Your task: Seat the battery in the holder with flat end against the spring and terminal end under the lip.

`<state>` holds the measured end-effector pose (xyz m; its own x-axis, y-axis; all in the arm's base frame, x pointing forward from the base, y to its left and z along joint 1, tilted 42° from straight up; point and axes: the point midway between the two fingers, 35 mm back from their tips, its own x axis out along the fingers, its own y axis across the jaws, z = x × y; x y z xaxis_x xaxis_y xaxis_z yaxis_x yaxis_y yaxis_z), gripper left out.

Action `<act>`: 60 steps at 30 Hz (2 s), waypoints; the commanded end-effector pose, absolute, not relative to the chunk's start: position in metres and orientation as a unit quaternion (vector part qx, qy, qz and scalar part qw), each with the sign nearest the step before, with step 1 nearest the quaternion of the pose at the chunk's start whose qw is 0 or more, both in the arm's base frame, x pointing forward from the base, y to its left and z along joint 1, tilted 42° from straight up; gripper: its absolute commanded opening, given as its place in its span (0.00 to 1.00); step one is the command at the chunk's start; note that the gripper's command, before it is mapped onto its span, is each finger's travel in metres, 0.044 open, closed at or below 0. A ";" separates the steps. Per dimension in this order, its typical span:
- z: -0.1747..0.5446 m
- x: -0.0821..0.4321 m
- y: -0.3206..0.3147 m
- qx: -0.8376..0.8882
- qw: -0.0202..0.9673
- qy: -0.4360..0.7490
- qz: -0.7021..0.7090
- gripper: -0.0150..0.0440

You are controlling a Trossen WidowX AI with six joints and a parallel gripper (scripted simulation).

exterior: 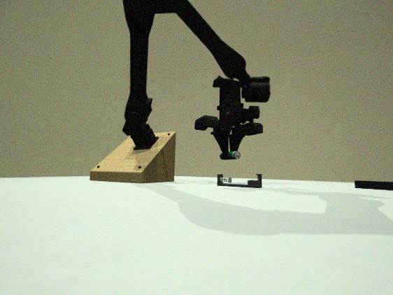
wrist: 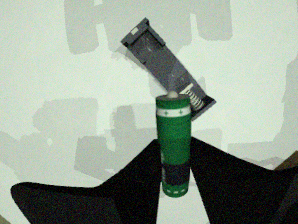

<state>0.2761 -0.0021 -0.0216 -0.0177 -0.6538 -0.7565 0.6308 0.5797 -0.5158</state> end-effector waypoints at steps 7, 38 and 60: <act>-0.005 0.299 -0.013 -0.149 0.687 0.623 -0.343 0.36; -0.019 0.317 -0.044 -0.255 0.730 0.593 -0.223 0.36; -0.030 0.316 -0.053 -0.265 0.768 0.548 -0.199 0.36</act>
<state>0.3160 -0.0525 -0.0286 0.3049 -0.6045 -0.7360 0.0197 0.7766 -0.6297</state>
